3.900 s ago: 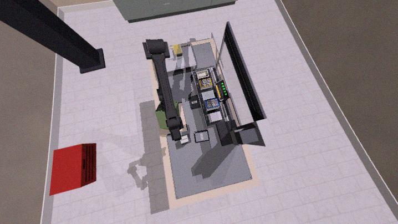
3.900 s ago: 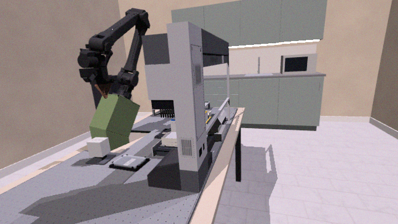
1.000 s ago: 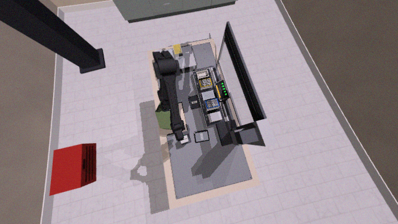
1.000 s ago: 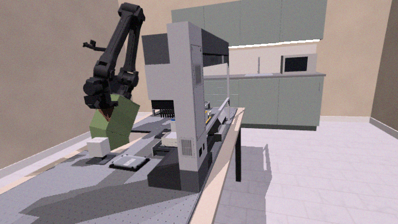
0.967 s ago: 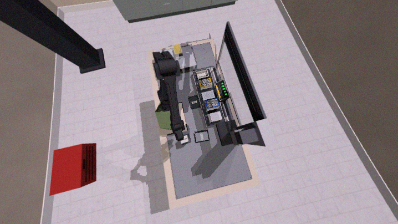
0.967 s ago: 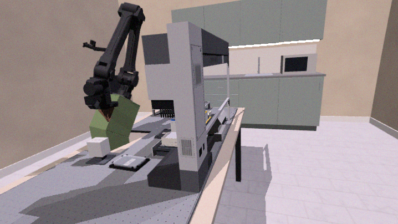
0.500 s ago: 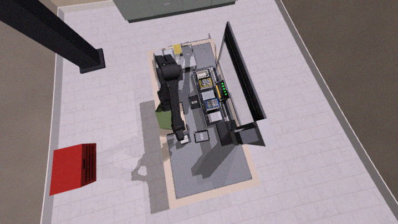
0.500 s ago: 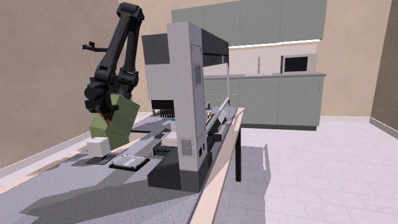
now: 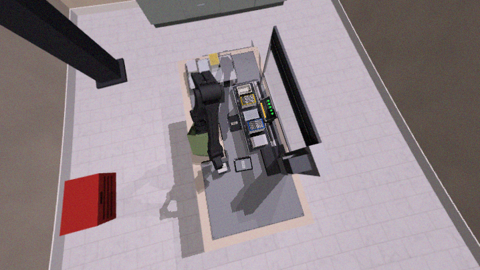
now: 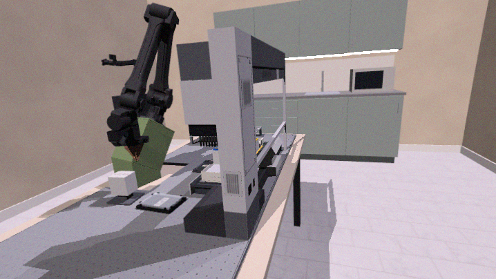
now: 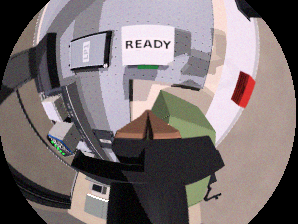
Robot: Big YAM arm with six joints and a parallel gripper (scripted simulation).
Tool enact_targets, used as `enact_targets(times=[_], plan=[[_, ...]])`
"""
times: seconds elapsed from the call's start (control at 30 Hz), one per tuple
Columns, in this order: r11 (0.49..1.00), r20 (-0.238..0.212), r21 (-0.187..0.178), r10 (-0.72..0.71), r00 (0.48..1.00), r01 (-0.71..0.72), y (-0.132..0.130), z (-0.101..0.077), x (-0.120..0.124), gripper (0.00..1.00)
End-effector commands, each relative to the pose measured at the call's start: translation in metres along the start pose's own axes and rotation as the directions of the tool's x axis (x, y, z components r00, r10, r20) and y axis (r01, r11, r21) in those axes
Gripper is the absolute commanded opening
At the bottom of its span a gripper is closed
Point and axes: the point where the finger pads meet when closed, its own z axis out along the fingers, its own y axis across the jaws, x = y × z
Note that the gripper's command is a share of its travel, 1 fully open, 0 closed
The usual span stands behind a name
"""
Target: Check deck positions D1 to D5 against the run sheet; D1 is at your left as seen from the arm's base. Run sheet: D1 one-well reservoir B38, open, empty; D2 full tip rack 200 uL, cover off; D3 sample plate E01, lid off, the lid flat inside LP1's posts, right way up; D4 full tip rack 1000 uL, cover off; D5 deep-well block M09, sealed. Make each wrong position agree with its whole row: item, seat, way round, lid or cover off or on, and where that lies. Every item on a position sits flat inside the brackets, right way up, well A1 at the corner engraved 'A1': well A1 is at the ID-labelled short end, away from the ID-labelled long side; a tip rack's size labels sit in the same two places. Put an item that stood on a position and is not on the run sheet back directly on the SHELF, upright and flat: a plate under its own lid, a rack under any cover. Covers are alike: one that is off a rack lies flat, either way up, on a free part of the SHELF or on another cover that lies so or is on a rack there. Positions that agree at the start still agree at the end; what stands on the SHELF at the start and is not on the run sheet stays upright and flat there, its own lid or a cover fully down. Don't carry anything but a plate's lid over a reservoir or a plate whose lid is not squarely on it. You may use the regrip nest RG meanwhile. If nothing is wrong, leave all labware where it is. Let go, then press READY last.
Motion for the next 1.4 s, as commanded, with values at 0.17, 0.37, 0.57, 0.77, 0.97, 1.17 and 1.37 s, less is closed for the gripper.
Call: enact_targets(times=[0.17, 0.37, 0.57, 0.77, 0.97, 1.17, 1.37], plan=[[1.000, 0.012, 0.001, 0.003, 1.000, -0.003, 0.002, 0.016, -0.005, 0.00], [1.000, 0.013, 0.001, 0.003, 1.000, -0.003, 0.002, 0.023, -0.006, 0.00], [1.000, 0.013, 0.001, 0.003, 1.000, -0.003, 0.002, 0.033, -0.005, 0.00], [1.000, 0.014, 0.000, 0.002, 1.000, -0.002, 0.003, 0.043, -0.007, 0.00], [1.000, 0.017, 0.000, 0.001, 1.000, -0.001, 0.003, 0.049, -0.008, 0.00], [1.000, 0.022, -0.005, 0.001, 1.000, -0.001, 0.002, 0.047, -0.009, 0.00], [1.000, 0.023, -0.010, 0.019, 1.000, -0.019, 0.001, 0.050, -0.017, 0.00]])
